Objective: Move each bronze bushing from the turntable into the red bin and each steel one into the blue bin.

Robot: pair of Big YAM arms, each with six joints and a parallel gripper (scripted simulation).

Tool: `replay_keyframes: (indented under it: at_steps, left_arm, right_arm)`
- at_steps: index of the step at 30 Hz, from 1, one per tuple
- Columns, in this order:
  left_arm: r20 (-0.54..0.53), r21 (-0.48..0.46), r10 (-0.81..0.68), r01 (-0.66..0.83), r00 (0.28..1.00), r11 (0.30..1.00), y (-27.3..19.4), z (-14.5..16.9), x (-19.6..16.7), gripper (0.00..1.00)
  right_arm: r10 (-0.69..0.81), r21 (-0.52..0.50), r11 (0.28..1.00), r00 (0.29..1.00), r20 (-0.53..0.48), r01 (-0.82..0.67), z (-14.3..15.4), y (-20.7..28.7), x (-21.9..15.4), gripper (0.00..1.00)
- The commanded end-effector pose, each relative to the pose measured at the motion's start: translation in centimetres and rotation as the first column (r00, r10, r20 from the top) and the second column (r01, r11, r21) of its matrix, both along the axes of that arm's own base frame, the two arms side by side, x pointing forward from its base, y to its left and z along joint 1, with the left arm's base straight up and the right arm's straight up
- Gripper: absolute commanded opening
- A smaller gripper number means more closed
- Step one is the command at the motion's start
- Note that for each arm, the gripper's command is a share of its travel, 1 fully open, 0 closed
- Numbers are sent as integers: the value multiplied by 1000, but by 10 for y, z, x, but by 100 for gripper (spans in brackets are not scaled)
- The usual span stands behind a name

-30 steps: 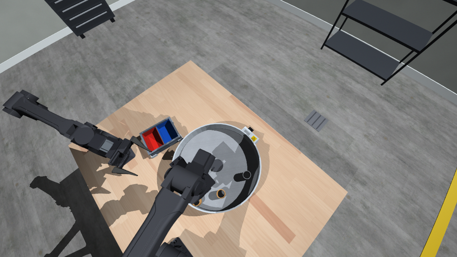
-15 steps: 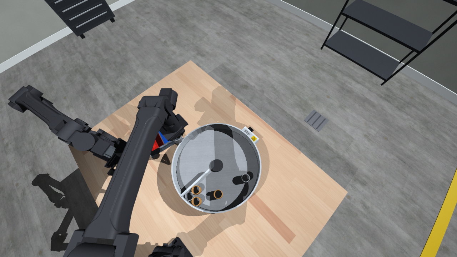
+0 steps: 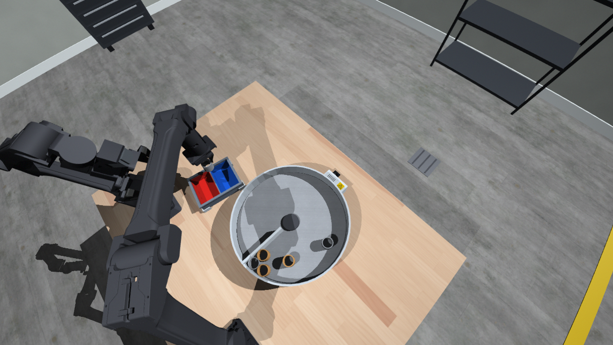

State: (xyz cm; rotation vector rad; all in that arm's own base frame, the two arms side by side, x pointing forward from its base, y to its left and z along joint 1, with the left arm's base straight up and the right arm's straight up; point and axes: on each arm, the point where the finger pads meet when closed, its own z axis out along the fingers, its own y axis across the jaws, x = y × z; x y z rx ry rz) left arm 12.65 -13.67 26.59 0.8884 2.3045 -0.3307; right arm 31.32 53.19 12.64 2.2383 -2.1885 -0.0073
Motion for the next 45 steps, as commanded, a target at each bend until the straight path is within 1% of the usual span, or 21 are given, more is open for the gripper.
replay_keyframes:
  at_steps: [1,2,4,8,15,17,22,26,28,29,32,34,39,40,45]
  left_arm:
    - [12,-63,80,-79,997,995,16,44,8,100]
    - [33,-77,123,-120,992,990,27,56,9,100]
    - [42,-84,198,-194,979,977,41,63,12,100]
    - [61,-100,323,-316,944,943,64,80,15,100]
    - [110,-115,474,-463,873,879,99,108,8,100]
    - [110,-115,474,-463,873,879,99,108,8,100]
    - [140,-116,533,-521,834,846,114,122,2,100]
    - [141,-111,547,-536,825,837,118,122,0,100]
    - [148,-119,551,-538,821,834,118,125,1,100]
    - [148,-120,553,-540,820,833,118,125,1,100]
    - [148,-119,556,-543,818,831,119,125,2,100]
    - [148,-119,556,-543,818,831,119,125,2,100]
    - [147,-120,560,-547,815,828,119,125,2,100]
    - [147,-120,560,-548,815,828,119,125,2,100]
    - [146,-120,562,-549,814,827,119,125,2,100]
  right_arm:
    - [-58,31,998,998,23,58,20,11,20,0]
    - [-54,31,998,998,23,54,19,13,19,0]
    - [-37,23,999,999,18,37,12,17,17,0]
    - [-34,23,999,999,19,33,11,19,17,0]
    - [-33,23,999,999,19,32,11,19,16,0]
    - [-33,23,999,999,19,32,11,19,16,0]
    - [-32,24,999,999,19,32,11,20,16,0]
    - [-32,24,999,999,19,32,11,20,16,0]
    - [-60,32,998,998,30,59,10,19,29,0]
    - [-49,17,999,998,26,49,-1,18,20,0]
    - [-44,12,999,997,61,43,-8,16,8,0]
    - [-44,12,999,997,61,43,-8,16,8,0]
    - [-22,-11,1000,992,124,24,-25,15,8,0]
    - [-24,11,1000,990,138,22,-15,22,12,0]
    - [-34,6,999,991,133,33,-15,17,17,0]
